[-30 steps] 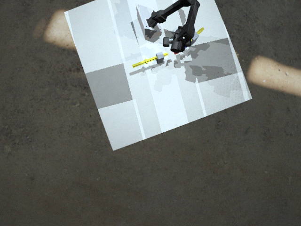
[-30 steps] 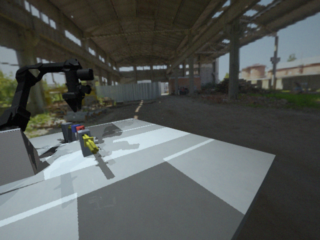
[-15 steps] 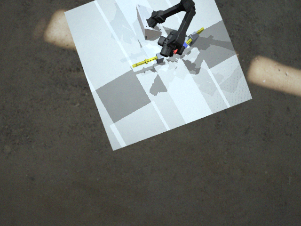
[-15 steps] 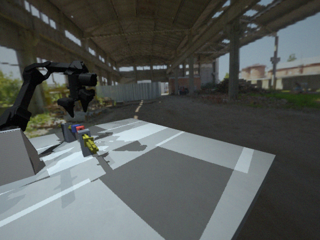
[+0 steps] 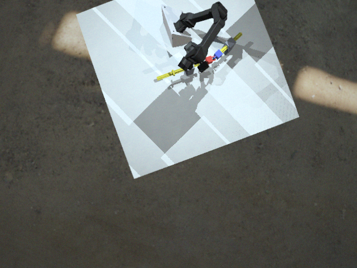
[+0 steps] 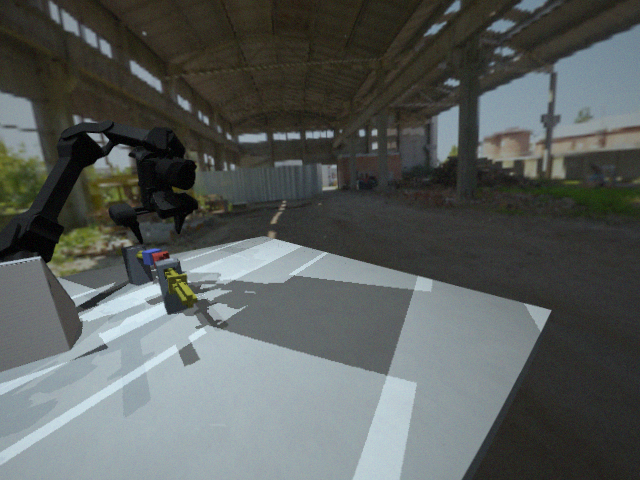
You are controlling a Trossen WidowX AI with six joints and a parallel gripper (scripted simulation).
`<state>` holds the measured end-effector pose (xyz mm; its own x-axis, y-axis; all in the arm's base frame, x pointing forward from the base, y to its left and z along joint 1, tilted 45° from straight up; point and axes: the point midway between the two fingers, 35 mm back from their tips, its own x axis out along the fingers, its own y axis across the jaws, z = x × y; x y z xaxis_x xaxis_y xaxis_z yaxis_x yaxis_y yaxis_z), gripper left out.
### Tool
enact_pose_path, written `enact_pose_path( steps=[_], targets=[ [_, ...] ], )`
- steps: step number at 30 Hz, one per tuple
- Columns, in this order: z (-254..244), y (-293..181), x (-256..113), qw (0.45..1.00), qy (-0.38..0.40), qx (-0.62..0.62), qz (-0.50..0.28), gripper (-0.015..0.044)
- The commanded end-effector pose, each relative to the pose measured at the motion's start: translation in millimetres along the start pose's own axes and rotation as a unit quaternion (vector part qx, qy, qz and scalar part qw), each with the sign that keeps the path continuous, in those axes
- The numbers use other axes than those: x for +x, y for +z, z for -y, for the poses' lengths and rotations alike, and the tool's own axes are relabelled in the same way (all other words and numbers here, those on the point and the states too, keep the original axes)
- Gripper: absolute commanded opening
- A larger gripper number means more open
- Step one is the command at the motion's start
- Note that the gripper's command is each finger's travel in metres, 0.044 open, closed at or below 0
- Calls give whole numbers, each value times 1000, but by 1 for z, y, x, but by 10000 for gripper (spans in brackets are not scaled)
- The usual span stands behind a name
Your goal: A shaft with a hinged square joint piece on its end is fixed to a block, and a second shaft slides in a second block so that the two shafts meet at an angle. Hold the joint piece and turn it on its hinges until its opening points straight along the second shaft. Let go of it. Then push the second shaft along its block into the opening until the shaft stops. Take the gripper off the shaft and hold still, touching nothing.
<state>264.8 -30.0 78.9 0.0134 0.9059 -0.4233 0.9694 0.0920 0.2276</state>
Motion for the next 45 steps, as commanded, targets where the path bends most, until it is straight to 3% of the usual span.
enact_pose_path(
  steps=[1, 17, 31, 45],
  targets=[
    [5, 10, 3, 996, 11, 84, -25, 440],
    [6, 15, 4, 995, 14, 97, -29, 440],
    [12, 72, -18, 991, -1, -132, 28, 440],
    [26, 133, -42, 933, -46, -348, 81, 440]
  ],
)
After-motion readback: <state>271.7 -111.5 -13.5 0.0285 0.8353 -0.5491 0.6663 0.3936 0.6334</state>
